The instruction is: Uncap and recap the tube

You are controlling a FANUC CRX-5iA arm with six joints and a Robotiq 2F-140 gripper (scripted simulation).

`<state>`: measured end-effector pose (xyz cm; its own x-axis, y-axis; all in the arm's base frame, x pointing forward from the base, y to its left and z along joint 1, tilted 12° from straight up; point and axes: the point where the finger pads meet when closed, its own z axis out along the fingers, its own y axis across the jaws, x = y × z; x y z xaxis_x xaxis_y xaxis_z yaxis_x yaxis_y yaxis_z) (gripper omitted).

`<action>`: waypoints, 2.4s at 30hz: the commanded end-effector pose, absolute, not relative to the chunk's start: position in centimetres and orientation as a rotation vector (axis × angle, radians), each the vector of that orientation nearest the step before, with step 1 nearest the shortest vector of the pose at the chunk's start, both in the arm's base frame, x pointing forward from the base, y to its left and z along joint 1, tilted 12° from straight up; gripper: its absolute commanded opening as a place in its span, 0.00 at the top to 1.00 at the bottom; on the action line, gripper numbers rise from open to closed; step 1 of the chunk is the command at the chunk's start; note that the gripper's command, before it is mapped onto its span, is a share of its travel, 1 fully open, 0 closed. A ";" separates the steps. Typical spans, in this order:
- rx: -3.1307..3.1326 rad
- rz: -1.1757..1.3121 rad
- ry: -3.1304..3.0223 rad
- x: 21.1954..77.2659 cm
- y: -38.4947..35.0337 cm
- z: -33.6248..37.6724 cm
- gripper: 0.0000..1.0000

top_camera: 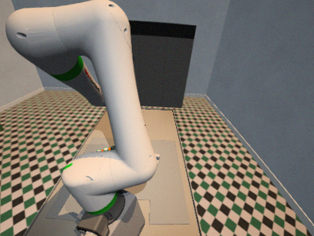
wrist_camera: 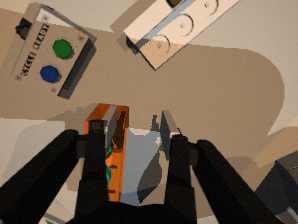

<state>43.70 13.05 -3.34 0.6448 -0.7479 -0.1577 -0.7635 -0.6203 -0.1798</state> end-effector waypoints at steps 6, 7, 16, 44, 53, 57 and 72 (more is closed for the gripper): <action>-2.647 0.050 1.275 42.5 12.4 -3.2 0.65; -2.647 0.050 1.275 42.5 12.4 -3.2 0.65; -2.471 0.087 1.598 42.7 14.9 -2.7 0.65; -2.237 0.126 1.926 43.4 21.7 -3.1 0.65; -2.237 0.126 1.926 43.5 22.1 -4.8 0.65; -2.237 0.126 1.926 43.5 22.1 -4.9 0.65; -2.237 0.126 1.926 43.5 22.2 -5.5 0.65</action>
<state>43.51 22.22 -5.47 0.1540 -0.9705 -0.1856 -0.9864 -0.1402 -0.0856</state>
